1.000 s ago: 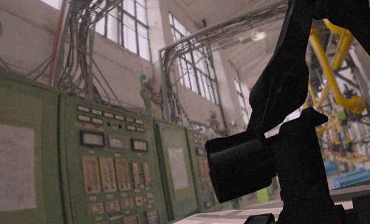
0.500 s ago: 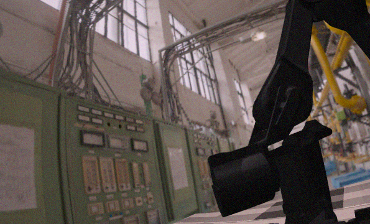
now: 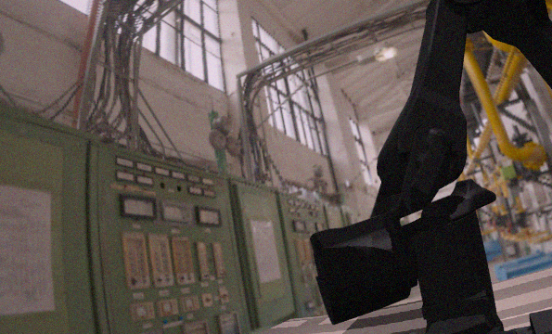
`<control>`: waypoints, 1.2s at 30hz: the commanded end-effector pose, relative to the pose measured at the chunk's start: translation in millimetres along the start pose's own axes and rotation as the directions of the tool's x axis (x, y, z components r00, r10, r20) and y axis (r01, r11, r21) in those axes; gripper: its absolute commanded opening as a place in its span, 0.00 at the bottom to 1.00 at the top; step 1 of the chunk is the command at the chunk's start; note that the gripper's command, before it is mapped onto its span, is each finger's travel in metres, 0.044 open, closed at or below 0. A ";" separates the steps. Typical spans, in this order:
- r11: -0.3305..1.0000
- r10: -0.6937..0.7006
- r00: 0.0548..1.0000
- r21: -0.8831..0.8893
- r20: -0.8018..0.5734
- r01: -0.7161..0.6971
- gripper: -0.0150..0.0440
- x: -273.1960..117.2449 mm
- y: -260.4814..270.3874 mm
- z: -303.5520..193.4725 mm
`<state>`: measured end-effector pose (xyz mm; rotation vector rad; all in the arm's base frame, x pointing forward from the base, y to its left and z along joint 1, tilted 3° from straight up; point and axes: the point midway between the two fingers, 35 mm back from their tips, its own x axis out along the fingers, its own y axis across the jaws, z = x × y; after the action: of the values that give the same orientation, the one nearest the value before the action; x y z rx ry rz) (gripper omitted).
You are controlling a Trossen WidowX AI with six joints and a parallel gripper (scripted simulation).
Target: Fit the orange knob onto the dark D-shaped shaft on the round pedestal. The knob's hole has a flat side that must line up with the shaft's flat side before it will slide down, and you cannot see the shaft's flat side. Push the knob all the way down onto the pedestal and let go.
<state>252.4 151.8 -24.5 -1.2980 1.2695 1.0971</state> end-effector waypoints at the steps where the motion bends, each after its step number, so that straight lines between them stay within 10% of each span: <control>1: 1.000 0.000 1.000 0.003 0.006 0.000 0.60 0.1 0.0 1.1; 36: 1.000 -0.002 0.905 0.001 0.426 0.001 0.56 -9.5 -0.3 -27.0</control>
<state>251.5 130.1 -13.4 -1.0270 0.9867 1.2734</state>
